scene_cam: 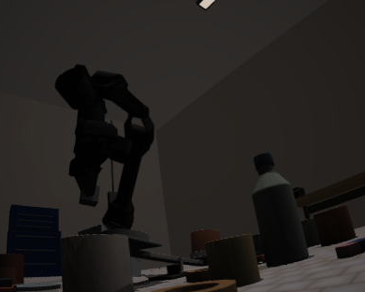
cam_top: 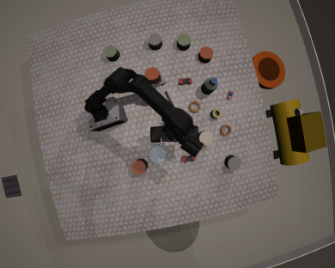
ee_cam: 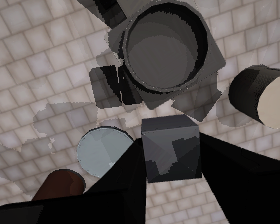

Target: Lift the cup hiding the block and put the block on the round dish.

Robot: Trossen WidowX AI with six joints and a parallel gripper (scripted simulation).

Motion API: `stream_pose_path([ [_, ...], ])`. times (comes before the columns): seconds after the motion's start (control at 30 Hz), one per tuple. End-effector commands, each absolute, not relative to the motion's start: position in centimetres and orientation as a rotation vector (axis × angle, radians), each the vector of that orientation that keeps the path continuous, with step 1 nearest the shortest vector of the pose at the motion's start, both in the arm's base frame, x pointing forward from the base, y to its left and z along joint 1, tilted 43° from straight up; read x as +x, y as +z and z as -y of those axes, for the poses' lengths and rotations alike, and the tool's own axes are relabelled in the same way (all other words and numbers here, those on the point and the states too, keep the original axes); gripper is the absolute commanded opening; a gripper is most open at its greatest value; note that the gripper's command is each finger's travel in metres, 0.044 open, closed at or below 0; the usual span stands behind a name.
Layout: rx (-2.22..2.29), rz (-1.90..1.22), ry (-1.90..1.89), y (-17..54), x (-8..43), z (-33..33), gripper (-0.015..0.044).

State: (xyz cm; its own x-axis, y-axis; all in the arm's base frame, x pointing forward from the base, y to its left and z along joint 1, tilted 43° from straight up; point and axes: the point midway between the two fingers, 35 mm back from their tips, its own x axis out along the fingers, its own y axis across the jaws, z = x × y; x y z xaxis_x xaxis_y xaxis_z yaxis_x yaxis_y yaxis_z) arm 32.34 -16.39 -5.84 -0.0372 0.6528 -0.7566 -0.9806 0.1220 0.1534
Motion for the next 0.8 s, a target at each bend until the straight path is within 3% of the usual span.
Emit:
stream_pose_path([
  [0.0,-0.501,-0.828,1.418,-8.6,30.2,17.1,0.0],
  [0.5,-0.5,-0.827,1.423,-16.7,22.4,18.0,0.0],
  [0.77,-0.5,-0.826,1.424,-17.8,22.1,17.2,0.0],
])
